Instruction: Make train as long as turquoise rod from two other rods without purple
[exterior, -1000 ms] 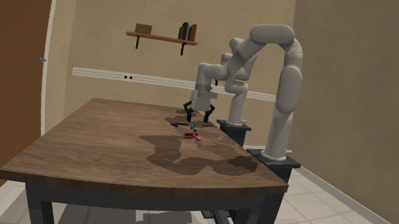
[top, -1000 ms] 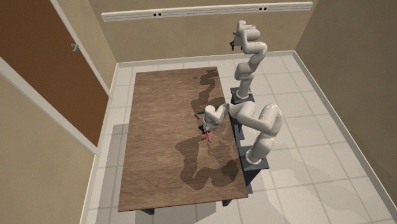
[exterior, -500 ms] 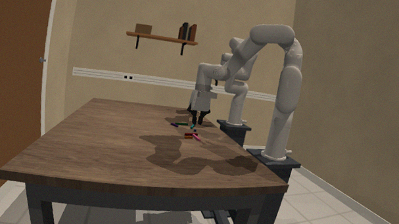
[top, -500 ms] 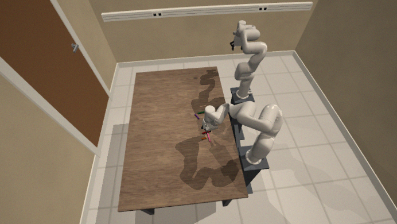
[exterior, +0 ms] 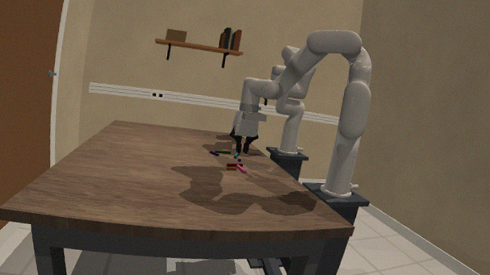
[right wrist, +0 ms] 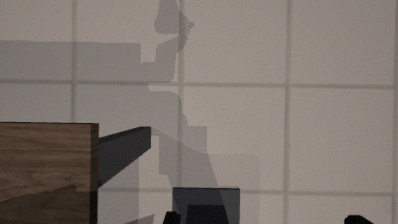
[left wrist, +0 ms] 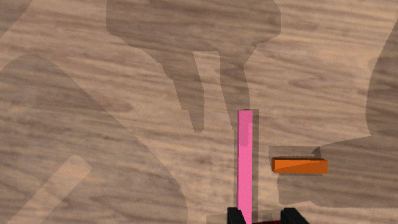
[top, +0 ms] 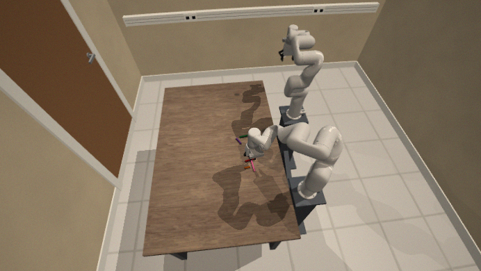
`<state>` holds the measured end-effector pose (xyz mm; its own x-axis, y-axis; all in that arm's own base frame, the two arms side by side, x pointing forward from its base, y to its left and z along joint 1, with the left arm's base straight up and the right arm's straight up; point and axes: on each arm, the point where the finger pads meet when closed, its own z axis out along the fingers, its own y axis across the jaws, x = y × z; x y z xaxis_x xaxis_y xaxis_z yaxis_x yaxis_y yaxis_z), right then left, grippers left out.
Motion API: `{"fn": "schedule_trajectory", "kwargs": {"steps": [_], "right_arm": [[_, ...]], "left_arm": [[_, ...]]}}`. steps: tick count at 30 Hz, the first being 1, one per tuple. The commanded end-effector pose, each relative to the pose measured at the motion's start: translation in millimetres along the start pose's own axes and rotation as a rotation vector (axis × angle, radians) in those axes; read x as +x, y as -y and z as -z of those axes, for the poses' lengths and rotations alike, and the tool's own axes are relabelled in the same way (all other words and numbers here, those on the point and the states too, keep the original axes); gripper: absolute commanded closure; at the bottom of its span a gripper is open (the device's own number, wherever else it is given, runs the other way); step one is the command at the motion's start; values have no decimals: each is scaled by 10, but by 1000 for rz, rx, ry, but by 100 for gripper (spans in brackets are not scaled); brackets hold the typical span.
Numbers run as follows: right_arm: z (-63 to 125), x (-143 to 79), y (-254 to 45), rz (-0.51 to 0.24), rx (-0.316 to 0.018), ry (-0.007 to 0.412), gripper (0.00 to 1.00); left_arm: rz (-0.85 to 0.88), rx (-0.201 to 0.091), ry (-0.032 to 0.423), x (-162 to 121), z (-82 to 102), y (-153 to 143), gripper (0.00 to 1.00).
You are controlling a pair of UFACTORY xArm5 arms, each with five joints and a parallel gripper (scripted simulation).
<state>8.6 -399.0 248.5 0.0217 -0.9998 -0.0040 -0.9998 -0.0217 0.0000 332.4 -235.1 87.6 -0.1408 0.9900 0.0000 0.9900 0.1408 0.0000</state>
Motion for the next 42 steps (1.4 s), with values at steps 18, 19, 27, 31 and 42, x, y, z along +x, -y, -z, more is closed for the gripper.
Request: {"fn": "schedule_trajectory", "kwargs": {"steps": [18,19,27,31,42], "right_arm": [[15,9,0,0,0,-4,0],[15,9,0,0,0,-4,0],[15,9,0,0,0,-4,0],[15,9,0,0,0,-4,0],[15,9,0,0,0,-4,0]], "left_arm": [[0,-3,3,-6,-172,-14,74],[0,-3,3,-6,-188,-14,74],[0,-3,3,-4,-285,-16,74],[0,-3,3,-3,-347,-17,74],[0,-3,3,-1,-468,-19,74]]}}
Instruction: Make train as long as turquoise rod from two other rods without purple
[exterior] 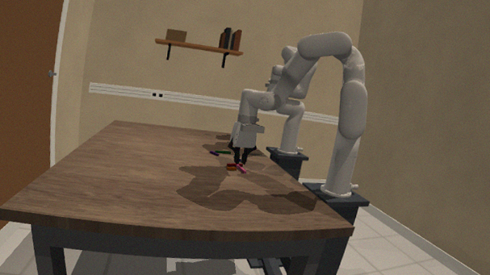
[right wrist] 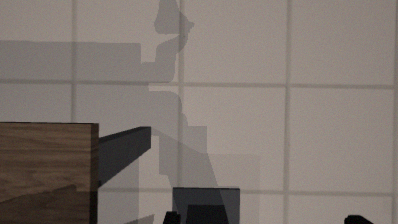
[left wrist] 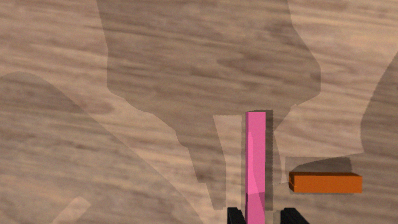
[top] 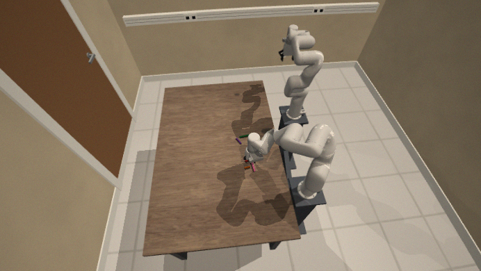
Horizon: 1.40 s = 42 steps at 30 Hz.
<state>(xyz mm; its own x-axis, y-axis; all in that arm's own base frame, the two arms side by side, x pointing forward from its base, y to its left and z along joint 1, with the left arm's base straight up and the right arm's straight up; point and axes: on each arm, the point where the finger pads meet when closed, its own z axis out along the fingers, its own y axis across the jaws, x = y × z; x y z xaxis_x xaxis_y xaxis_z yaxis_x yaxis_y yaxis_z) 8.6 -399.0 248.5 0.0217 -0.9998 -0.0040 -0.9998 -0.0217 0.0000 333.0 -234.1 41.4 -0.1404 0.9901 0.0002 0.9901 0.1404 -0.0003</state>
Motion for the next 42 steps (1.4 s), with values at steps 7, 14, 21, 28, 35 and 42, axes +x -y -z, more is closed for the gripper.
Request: {"fn": "schedule_trajectory", "kwargs": {"steps": [7,14,21,28,35,42], "right_arm": [[15,9,0,0,0,-4,0],[15,9,0,0,0,-4,0],[15,9,0,0,0,-4,0],[15,9,0,0,0,-4,0],[15,9,0,0,0,-4,0],[15,9,0,0,0,-4,0]], "left_arm": [[0,-3,3,-10,-29,-12,74],[0,-3,3,-10,-36,-13,74],[0,-3,3,-10,-36,-13,74],[0,-3,3,-10,-41,-13,74],[0,-3,3,-10,-68,-13,74],[0,-3,3,-10,-111,-13,74]]}}
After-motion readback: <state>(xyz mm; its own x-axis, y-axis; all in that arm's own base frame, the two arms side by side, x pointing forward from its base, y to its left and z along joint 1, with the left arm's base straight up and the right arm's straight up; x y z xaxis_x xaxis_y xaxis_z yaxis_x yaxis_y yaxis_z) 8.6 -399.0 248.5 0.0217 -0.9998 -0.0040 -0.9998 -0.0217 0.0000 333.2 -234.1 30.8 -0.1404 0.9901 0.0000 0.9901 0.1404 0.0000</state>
